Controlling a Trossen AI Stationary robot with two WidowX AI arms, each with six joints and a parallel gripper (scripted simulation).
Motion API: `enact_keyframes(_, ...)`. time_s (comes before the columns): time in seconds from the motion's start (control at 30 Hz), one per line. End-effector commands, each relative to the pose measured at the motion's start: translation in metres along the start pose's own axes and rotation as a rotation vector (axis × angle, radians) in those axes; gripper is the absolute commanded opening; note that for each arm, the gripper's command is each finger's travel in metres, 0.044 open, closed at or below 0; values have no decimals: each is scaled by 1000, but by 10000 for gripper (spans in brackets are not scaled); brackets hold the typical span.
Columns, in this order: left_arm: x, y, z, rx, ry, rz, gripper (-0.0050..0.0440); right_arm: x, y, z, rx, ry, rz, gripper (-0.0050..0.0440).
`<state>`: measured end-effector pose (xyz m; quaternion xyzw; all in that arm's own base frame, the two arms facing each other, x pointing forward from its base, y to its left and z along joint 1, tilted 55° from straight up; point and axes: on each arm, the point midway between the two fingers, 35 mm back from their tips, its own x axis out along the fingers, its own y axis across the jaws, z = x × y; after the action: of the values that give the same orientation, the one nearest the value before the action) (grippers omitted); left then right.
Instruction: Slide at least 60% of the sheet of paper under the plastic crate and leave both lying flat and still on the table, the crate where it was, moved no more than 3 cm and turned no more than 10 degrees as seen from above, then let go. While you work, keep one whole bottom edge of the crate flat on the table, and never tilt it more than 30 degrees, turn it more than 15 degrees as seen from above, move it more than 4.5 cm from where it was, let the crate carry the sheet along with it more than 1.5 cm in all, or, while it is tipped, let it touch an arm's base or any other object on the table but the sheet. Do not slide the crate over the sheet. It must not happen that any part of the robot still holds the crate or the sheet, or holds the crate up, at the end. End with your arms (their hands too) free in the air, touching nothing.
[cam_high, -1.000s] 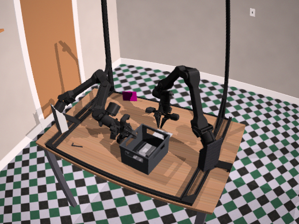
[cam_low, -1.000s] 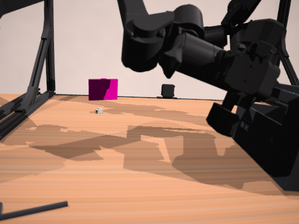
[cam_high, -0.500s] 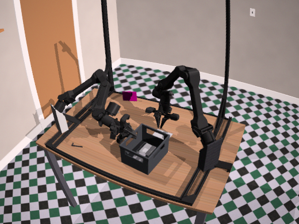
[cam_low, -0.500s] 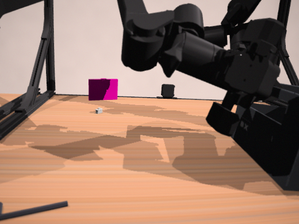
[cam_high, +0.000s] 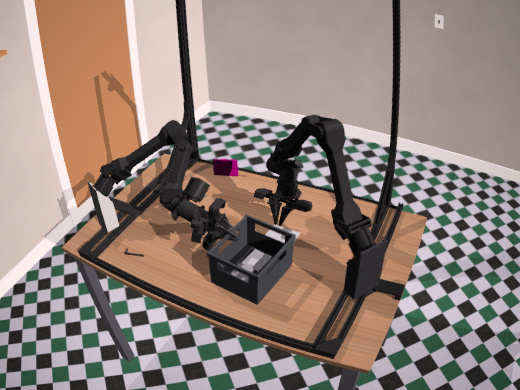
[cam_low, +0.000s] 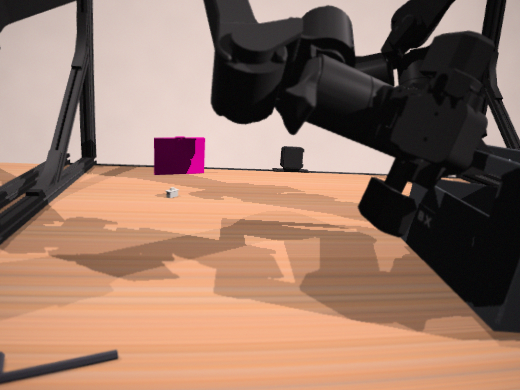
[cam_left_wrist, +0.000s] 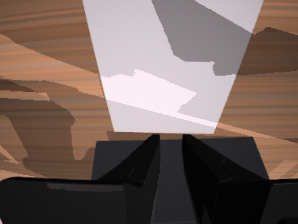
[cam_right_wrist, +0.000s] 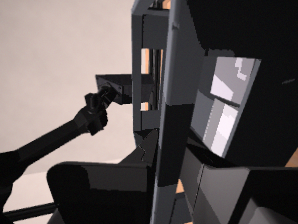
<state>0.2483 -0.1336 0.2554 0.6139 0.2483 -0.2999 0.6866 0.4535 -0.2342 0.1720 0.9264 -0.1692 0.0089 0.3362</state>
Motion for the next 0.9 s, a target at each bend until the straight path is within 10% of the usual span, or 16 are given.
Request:
enact_keyframes(0.0,8,0,5,26,17,-2,60,-4,45,3,-10,-11,119,0)
enact_keyframes(0.87,40,-1,23,27,17,-2,60,-4,45,3,-10,-11,119,0)
